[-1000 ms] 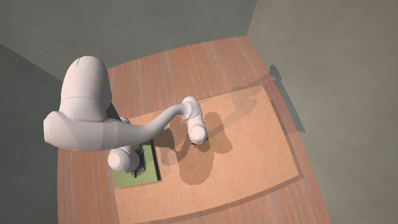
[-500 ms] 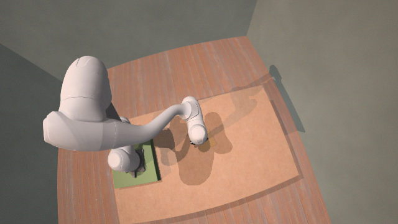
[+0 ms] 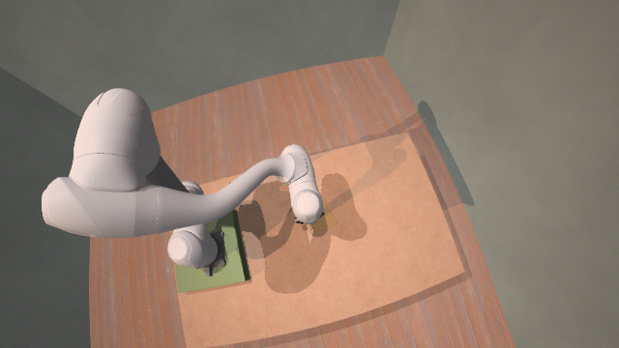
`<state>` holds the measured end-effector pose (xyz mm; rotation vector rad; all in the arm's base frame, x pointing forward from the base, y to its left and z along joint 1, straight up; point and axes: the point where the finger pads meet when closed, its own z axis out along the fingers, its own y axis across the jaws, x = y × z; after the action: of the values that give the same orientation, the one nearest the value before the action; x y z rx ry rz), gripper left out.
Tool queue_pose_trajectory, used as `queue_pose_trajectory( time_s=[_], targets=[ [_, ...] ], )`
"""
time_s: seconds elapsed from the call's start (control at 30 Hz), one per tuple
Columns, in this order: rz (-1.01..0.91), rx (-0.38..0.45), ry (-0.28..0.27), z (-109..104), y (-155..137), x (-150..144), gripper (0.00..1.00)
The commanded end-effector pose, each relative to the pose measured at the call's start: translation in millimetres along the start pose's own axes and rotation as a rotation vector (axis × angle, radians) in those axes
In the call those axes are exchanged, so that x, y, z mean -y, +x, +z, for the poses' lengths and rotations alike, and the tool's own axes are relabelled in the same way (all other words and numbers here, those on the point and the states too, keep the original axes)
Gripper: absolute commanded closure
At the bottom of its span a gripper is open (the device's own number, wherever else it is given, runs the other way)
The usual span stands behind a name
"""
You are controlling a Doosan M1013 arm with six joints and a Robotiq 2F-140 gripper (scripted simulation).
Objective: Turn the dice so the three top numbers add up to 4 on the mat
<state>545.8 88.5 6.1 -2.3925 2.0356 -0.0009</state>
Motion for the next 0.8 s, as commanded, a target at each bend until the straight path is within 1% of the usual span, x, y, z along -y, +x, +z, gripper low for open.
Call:
queue_pose_trajectory(
  time_s=[0.0,0.03,0.1,0.27,0.43,0.47,0.77],
  targets=[
    [0.0,0.0,0.0,-20,0,0,0.79],
    [0.0,0.0,0.0,-25,0,0,0.79],
    [0.0,0.0,0.0,-25,0,0,0.79],
    [0.0,0.0,0.0,-42,0,0,0.79],
    [0.0,0.0,0.0,-45,0,0,0.79],
    [0.0,0.0,0.0,-45,0,0,0.0],
    [0.0,0.0,0.0,-45,0,0,0.0]
  ],
)
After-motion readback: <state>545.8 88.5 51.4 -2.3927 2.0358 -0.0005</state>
